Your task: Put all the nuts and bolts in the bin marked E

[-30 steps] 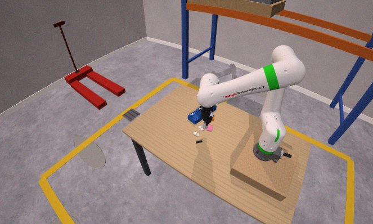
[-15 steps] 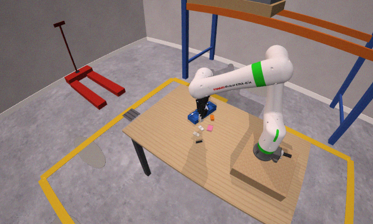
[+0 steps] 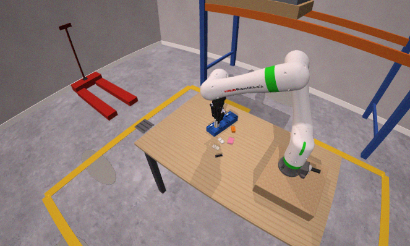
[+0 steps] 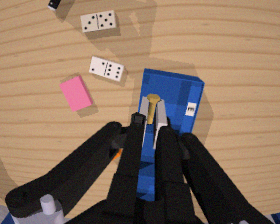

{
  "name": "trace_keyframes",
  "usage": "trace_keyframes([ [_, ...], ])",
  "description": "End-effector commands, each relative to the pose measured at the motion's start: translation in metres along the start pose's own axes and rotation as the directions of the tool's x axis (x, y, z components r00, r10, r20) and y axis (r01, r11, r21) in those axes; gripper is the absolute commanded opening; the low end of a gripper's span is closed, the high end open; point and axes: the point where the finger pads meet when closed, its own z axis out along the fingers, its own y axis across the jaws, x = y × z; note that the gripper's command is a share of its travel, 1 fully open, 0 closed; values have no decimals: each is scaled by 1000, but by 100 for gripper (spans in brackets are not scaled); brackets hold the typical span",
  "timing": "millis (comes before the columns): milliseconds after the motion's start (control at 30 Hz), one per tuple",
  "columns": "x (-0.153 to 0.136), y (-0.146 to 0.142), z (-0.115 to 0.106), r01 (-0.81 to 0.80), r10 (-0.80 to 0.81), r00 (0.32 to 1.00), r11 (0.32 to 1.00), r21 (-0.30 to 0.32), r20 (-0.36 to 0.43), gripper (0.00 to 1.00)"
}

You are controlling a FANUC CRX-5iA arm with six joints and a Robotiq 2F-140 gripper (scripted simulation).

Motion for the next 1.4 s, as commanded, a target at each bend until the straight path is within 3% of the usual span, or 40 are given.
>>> trace_keyframes([
  [0,-7,21,0,2,-2,1000,1000,5,-2,6],
  [567,-6,19,0,2,-2,1000,1000,5,-2,6],
  [1367,-6,19,42,2,-2,1000,1000,5,-2,6],
])
